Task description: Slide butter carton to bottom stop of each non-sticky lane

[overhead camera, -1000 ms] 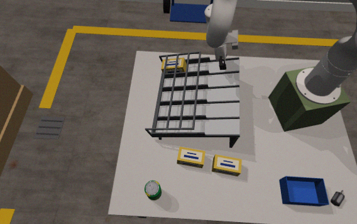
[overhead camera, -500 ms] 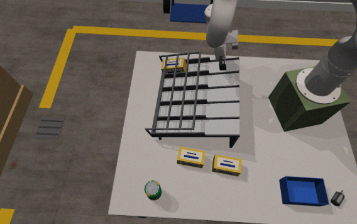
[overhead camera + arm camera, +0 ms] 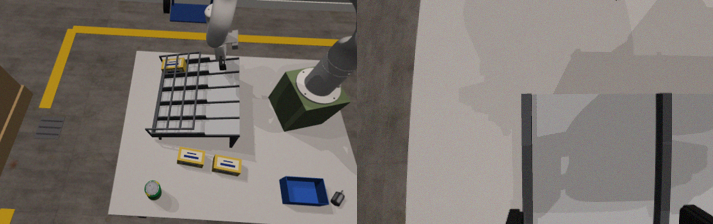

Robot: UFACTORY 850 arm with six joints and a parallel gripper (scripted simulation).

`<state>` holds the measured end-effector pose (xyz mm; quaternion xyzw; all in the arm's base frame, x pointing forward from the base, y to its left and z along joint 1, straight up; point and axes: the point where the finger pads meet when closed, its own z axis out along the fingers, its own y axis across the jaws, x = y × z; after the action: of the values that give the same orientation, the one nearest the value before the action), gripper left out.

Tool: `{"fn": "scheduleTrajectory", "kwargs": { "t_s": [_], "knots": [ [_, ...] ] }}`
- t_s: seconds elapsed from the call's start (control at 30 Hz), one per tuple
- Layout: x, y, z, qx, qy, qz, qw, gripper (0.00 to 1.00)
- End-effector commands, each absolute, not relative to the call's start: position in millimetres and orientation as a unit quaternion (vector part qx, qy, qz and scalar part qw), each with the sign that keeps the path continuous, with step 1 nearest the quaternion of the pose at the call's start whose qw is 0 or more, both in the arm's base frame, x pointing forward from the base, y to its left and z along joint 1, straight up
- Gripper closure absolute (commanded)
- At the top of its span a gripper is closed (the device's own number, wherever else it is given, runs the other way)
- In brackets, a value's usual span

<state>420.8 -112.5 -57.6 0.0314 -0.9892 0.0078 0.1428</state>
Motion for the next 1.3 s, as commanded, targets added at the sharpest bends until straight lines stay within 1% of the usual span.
{"fn": "scheduleTrajectory", "kwargs": {
  "t_s": [0.0,0.23,0.27,0.8,0.83,0.93,1.03,1.27],
  "knots": [
    [421.6,-112.7,-57.1,0.031,-0.989,0.008,0.142,0.00],
    [421.6,-112.7,-57.1,0.031,-0.989,0.008,0.142,0.00],
    [429.9,-112.4,-30.1,0.031,-0.989,0.008,0.142,0.00],
    [429.9,-112.4,-30.1,0.031,-0.989,0.008,0.142,0.00],
    [433.9,-111.5,36.9,0.033,-0.999,0.004,0.003,0.00],
    [433.5,-111.4,40.6,0.033,-0.999,0.004,-0.004,0.00],
    [429.3,-111.5,69.2,0.033,-0.999,0.004,-0.004,0.00],
    [429.3,-111.5,69.4,0.033,-0.999,0.004,-0.004,0.00]
  ]
}}
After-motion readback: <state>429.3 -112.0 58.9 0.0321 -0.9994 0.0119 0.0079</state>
